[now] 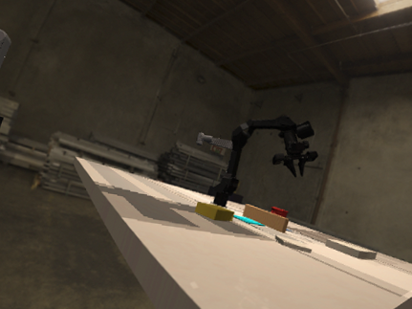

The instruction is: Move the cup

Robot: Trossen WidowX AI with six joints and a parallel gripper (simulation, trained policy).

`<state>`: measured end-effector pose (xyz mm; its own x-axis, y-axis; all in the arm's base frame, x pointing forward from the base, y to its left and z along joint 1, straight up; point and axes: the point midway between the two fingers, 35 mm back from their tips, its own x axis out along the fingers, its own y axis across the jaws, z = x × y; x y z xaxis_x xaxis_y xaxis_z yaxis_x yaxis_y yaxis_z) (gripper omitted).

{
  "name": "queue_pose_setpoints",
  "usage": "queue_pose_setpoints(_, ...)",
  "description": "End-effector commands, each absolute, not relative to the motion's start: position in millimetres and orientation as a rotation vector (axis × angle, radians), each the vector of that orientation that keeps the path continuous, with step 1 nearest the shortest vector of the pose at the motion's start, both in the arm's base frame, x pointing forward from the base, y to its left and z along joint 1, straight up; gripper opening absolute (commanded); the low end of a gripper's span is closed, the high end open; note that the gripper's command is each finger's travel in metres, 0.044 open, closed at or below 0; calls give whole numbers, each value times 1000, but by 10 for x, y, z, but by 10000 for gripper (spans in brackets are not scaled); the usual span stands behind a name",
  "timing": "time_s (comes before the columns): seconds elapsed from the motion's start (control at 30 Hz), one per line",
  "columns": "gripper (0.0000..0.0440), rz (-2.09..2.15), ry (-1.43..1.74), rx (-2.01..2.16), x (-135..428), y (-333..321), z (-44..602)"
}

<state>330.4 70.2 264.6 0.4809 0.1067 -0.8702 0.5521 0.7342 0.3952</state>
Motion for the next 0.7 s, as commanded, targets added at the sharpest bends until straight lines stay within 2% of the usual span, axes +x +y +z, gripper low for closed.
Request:
queue_pose_setpoints(0.0,118,-345,1095,729,3295,687,2585)
queue_pose_setpoints(0.67,138,-564,1344,665,3159,550,2095)
